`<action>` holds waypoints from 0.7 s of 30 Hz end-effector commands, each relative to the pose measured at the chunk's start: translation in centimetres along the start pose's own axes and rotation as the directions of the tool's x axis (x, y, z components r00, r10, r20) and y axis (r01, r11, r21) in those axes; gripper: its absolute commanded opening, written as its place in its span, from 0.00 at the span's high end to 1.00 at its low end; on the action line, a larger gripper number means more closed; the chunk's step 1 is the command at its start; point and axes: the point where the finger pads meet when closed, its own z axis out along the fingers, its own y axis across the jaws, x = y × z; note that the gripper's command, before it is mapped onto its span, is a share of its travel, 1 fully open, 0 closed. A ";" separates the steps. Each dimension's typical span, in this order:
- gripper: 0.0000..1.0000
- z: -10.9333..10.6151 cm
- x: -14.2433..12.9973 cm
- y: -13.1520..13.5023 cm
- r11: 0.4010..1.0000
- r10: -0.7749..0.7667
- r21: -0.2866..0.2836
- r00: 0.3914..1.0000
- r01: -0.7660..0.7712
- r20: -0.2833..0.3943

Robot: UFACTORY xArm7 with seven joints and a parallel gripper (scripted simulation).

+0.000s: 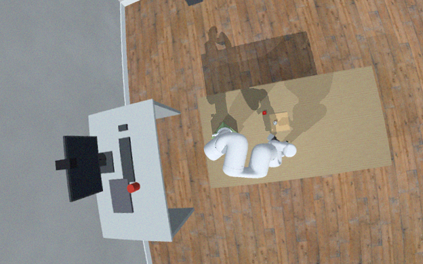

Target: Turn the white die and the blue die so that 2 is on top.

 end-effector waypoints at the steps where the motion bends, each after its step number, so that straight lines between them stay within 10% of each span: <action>1: 0.79 -0.6 -0.1 0.0 1.000 -0.002 -0.012 1.000 0.002 -0.011; 21: 0.79 -0.6 -0.1 0.0 0.999 0.033 -0.011 0.999 -0.033 -0.012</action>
